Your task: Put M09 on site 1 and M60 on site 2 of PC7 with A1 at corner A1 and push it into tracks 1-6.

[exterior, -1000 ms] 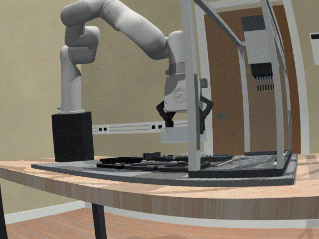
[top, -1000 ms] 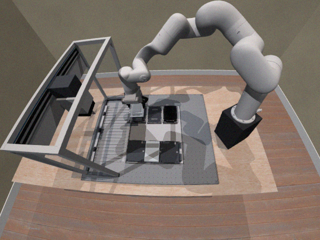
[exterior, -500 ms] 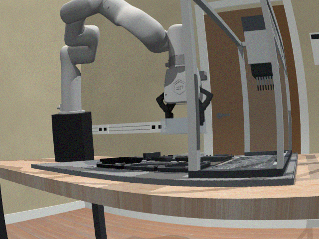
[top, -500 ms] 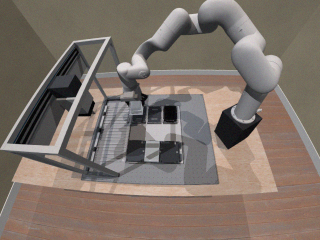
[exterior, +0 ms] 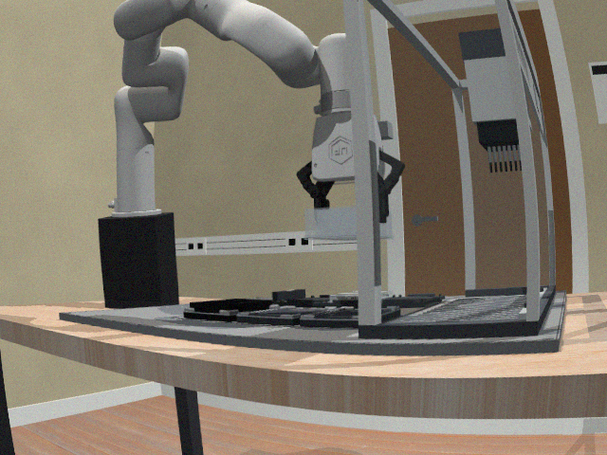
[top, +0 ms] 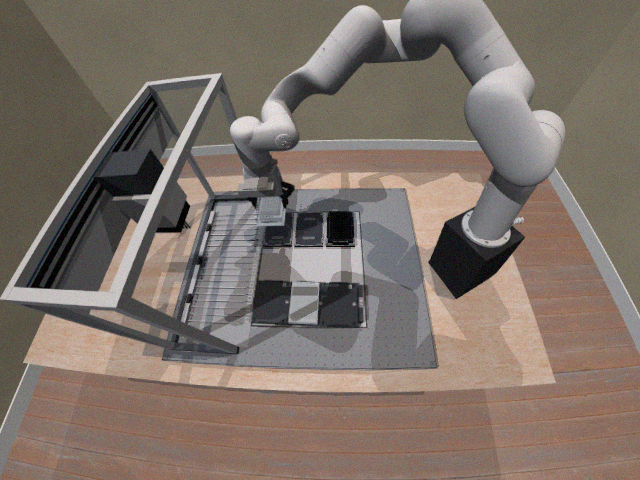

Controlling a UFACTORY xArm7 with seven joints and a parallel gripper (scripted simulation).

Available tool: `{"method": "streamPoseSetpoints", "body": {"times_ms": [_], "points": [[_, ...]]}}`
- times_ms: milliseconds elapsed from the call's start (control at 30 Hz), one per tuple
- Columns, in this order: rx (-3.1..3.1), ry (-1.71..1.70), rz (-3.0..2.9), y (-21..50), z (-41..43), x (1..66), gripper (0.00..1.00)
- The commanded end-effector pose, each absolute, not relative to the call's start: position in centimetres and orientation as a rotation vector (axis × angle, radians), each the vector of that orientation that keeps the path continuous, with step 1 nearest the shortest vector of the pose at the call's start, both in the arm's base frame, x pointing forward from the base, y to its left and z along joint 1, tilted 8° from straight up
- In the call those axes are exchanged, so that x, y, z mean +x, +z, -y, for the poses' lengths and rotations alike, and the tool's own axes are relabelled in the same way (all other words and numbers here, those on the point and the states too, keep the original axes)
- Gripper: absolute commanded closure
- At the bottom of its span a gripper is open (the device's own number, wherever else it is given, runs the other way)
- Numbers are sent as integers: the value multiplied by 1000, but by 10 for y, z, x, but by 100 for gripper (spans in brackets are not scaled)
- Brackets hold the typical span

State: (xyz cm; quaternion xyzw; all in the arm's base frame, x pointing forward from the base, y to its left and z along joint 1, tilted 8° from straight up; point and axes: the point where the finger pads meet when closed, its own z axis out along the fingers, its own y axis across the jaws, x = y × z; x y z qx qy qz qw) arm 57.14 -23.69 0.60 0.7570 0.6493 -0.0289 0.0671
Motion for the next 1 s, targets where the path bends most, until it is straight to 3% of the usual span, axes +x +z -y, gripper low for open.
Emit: {"method": "streamPoseSetpoints", "body": {"times_ms": [0, 733, 967], "points": [[2279, -83, -1955, 15, 236, 573, 100], [2279, -83, -1955, 29, 234, 572, 100], [2487, -58, -1674, 24, 203, 556, 100]]}}
